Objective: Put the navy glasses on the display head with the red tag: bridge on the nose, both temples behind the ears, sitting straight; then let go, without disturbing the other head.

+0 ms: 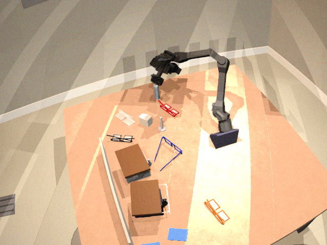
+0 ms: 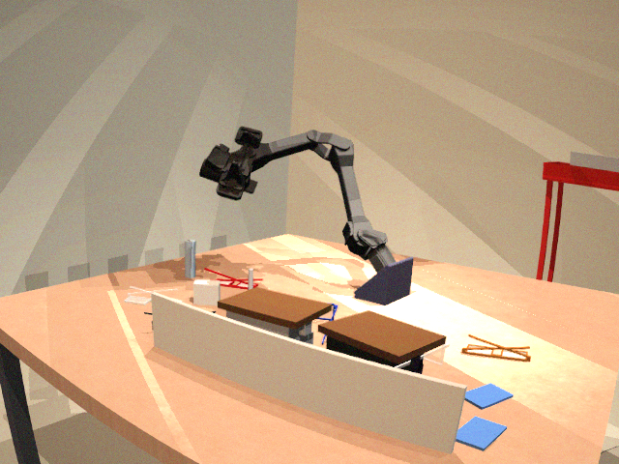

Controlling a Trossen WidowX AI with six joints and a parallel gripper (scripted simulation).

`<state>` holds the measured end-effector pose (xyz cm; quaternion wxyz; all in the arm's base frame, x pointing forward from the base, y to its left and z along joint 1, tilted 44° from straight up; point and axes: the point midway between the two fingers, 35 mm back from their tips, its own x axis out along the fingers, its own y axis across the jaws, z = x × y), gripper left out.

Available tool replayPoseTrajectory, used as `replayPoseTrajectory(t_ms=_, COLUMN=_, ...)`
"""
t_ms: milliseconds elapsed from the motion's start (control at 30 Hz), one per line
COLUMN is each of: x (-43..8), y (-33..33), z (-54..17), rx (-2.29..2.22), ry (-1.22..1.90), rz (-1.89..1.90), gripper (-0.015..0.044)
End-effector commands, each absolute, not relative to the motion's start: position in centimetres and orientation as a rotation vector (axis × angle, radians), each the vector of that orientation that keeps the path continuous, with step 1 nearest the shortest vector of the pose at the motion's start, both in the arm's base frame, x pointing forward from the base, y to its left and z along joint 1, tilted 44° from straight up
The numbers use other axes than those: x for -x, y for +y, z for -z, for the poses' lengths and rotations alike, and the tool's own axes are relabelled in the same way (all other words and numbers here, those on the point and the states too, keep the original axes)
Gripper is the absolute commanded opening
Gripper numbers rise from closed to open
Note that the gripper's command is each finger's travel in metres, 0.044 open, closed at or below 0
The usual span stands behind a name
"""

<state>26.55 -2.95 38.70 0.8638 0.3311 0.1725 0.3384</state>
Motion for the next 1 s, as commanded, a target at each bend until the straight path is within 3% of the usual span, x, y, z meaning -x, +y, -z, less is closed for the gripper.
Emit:
replayPoseTrajectory(t_ms=0, x=-26.6, y=-3.0, z=-38.7, rx=-0.694, ry=0.362, rz=-0.709, gripper=0.0426)
replayPoseTrajectory(t_ms=233, x=-26.6, y=-3.0, z=-38.7, rx=-0.694, ry=0.362, rz=-0.709, gripper=0.0440)
replayPoseTrajectory(t_ms=533, x=-32.5, y=-2.6, z=-26.9, rx=-1.075, ry=0.875, rz=-0.260, gripper=0.0204)
replayPoseTrajectory(t_ms=967, x=-31.5, y=0.0, z=-10.7, rx=-0.983, ry=1.355, rz=0.625, gripper=0.0200)
